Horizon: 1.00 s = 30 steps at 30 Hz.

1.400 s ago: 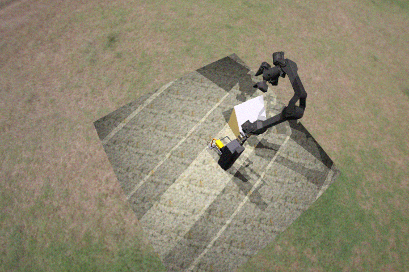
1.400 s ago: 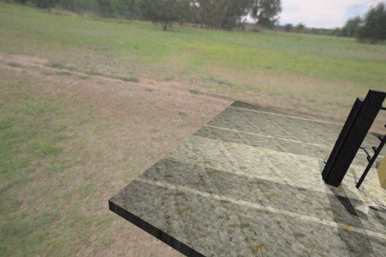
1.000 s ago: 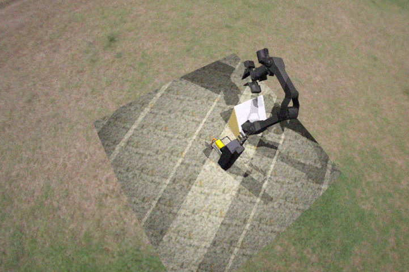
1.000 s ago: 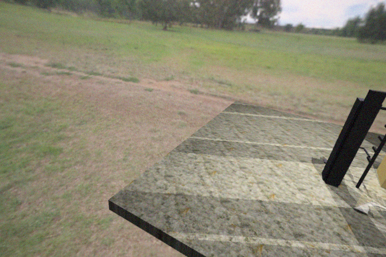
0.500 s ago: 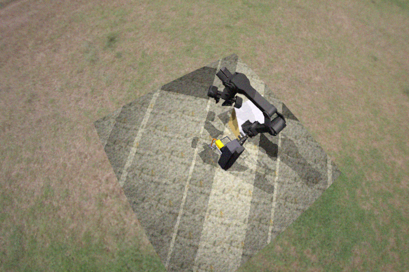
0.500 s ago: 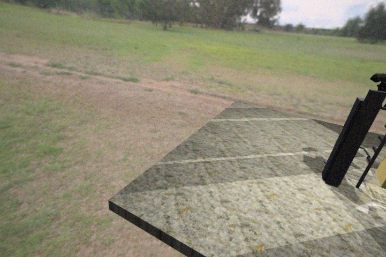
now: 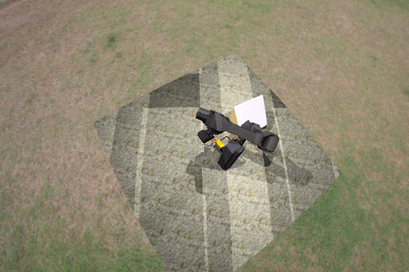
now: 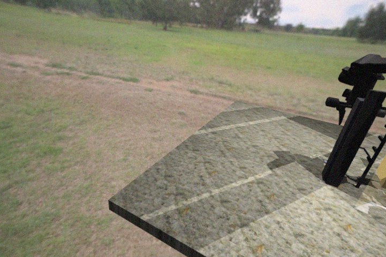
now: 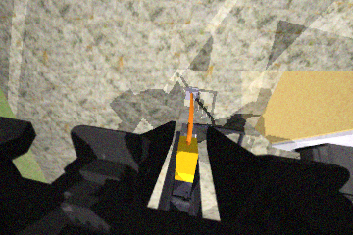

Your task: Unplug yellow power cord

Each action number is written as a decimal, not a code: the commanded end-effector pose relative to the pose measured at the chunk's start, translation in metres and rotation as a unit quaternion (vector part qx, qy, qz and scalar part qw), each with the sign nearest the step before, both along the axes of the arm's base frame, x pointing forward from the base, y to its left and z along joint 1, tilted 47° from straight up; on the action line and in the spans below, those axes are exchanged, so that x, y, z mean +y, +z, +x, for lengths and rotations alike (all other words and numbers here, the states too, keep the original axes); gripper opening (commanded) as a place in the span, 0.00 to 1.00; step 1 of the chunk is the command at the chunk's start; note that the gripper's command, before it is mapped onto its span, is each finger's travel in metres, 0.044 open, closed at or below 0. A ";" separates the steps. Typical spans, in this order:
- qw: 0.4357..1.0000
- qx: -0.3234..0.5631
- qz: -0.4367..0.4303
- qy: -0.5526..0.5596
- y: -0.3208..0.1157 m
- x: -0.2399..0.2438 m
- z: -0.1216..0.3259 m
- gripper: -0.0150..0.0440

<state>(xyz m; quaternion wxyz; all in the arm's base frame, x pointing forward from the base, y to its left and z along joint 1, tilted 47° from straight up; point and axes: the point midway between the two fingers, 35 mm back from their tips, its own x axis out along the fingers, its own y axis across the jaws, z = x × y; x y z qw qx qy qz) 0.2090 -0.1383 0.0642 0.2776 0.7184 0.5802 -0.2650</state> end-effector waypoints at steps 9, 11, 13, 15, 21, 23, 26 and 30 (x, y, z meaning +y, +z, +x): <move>1.000 -0.008 0.003 0.010 0.005 0.009 0.001 0.53; 1.000 -0.008 0.003 0.010 0.008 0.011 0.001 0.53; 1.000 -0.008 0.004 0.010 0.010 0.013 0.001 0.53; 1.000 -0.008 0.004 0.010 0.012 0.015 0.002 0.53; 1.000 -0.008 0.004 0.010 0.019 0.022 0.002 0.53; 1.000 -0.008 0.004 0.010 0.022 0.025 0.002 0.53; 1.000 -0.008 0.004 0.010 0.025 0.028 0.002 0.53; 1.000 -0.008 0.005 0.010 0.029 0.033 0.002 0.53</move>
